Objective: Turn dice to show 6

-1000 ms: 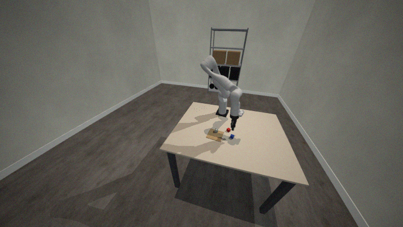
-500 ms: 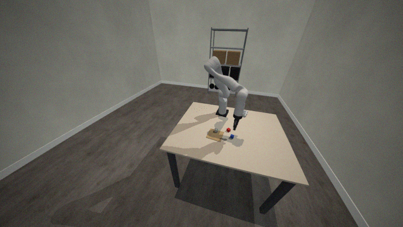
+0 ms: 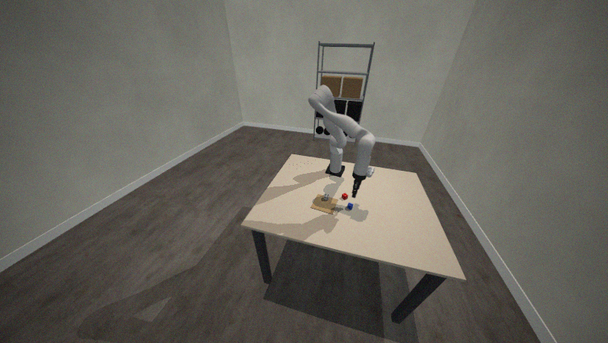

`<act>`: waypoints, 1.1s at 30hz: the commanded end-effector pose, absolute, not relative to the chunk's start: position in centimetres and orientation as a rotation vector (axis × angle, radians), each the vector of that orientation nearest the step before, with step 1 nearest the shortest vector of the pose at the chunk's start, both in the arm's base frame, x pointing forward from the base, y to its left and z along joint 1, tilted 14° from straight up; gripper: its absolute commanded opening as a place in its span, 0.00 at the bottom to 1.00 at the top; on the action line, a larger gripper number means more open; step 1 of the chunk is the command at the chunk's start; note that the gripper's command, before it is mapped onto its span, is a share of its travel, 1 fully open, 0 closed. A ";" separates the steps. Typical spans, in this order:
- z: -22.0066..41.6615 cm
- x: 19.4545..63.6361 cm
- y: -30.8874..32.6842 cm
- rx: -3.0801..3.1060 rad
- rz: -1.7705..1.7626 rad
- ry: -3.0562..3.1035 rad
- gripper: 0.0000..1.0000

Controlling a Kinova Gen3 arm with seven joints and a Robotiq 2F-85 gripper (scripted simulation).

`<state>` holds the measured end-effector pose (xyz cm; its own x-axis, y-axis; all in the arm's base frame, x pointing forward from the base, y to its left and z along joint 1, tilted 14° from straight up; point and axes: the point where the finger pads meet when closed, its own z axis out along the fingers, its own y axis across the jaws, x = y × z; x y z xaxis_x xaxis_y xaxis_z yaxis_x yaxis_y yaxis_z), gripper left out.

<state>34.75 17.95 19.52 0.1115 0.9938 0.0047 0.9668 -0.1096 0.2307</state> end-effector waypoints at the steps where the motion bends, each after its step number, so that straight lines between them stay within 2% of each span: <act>1: 19.7 34.9 18.0 2.208 0.239 1.964 1.00; 18: 19.2 34.8 17.7 2.027 0.201 2.138 1.00; 33: 17.9 34.6 17.2 1.317 0.092 2.612 1.00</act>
<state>34.79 17.52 18.47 -0.5004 0.8523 -0.1525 0.8346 0.5216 0.1769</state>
